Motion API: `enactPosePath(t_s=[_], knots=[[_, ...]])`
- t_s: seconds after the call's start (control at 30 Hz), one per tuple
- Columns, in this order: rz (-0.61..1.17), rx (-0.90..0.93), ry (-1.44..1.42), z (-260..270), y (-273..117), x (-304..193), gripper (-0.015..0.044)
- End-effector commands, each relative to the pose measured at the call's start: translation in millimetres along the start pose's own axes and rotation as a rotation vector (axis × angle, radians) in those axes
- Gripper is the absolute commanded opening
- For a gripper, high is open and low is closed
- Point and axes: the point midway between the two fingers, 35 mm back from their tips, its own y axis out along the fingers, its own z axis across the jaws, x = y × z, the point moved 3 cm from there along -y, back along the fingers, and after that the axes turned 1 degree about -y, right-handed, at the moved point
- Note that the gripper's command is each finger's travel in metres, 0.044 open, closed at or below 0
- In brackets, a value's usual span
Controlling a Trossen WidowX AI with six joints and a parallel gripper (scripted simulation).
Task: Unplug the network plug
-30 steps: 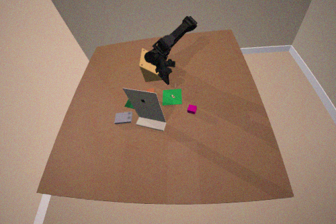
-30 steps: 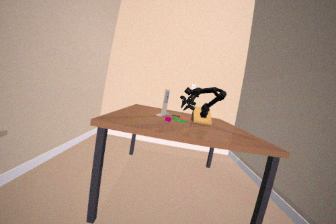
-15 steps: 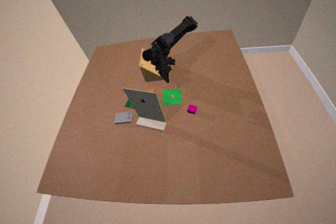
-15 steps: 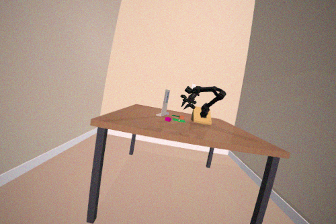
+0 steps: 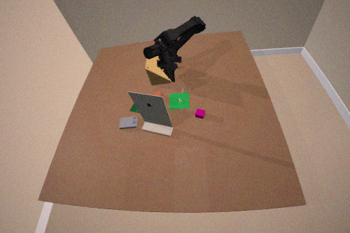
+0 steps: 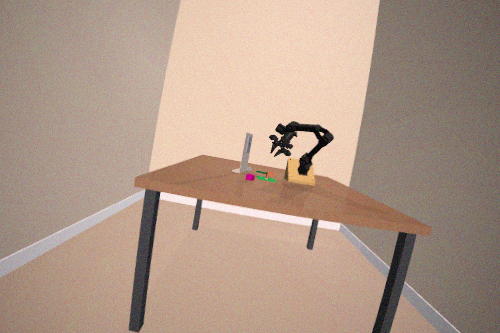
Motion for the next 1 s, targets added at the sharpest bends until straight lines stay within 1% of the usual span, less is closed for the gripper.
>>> enactPosePath(t_s=[0.0, 0.7, 0.97], knots=[[0.006, 0.001, -0.009, -7.5, -9.8, -0.8, 0.0156], [-0.01, -0.018, -0.013, -35.1, -55.6, 3.1, 0.0156], [-0.01, -0.018, -0.013, -35.1, -55.6, 3.1, 0.0366]])
